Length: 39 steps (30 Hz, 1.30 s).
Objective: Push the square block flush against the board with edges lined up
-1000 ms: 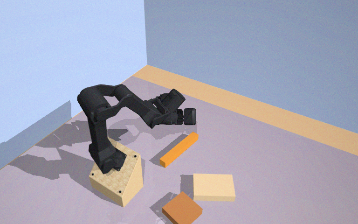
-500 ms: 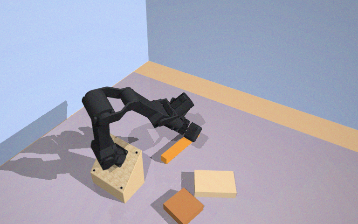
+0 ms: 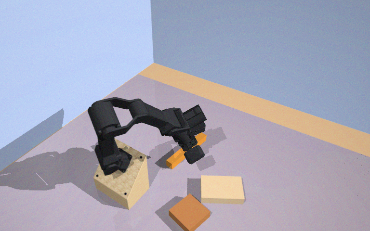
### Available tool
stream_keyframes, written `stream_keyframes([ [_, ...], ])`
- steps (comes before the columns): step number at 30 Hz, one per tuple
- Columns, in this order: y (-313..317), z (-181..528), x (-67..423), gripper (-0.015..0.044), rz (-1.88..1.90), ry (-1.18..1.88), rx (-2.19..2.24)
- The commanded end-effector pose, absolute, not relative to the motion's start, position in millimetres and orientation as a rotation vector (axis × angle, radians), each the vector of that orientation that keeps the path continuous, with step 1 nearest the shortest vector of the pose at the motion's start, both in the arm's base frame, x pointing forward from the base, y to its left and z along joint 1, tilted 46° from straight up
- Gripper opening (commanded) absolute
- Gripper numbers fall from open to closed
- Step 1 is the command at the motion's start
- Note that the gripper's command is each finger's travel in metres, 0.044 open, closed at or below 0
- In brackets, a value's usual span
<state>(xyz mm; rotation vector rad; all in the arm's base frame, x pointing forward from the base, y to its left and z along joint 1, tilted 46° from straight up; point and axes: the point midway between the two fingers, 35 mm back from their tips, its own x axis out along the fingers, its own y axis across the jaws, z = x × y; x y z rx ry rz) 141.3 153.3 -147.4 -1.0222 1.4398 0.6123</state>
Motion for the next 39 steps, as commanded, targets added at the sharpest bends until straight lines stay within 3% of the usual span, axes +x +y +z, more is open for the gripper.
stream_keyframes([
  [1,143.6,-143.6,149.7,0.0000,0.478,1.468,-0.968],
  [19,88.9,-119.3,178.4,0.0000,-0.157,1.506,-0.711],
  [39,33.4,-83.6,198.5,0.0000,-0.745,1.353,-0.471],
])
